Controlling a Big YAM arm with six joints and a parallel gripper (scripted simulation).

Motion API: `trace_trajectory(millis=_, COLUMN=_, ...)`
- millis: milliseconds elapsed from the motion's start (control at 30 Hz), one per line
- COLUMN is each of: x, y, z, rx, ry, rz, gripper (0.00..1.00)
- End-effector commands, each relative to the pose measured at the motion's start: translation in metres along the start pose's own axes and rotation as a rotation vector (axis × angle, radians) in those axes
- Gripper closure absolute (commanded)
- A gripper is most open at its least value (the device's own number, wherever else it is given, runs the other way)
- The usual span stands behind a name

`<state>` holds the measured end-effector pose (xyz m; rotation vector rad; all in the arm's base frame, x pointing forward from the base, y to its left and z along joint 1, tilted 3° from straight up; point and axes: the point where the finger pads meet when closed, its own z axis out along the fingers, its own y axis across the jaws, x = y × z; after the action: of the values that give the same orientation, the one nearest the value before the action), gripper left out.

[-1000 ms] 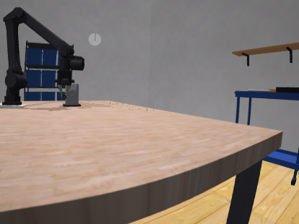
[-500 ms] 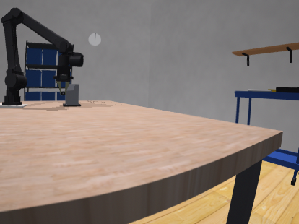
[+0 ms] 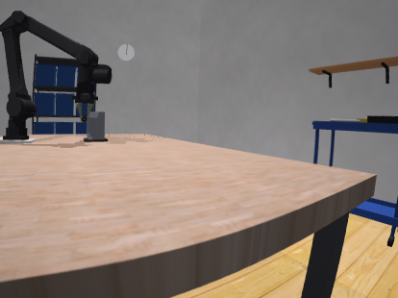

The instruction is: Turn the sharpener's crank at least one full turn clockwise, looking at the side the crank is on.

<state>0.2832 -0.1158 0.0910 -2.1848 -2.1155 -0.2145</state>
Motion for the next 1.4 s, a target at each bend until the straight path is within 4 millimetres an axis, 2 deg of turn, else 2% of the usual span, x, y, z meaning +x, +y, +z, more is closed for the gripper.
trace_trajectory(millis=0, x=-0.002, y=0.021, z=-0.025, rx=-0.049, ry=-0.015, rz=-0.014, gripper=0.85)
trace_trajectory(millis=300, x=0.002, y=0.027, z=-0.036, rx=-0.045, ry=-0.014, rz=-0.010, gripper=0.85)
trace_trajectory(millis=567, x=0.003, y=0.032, z=-0.038, rx=-0.029, ry=-0.006, rz=-0.007, gripper=0.85)
trace_trajectory(millis=1367, x=0.006, y=0.061, z=-0.054, rx=-0.033, ry=-0.006, rz=-0.007, gripper=0.85)
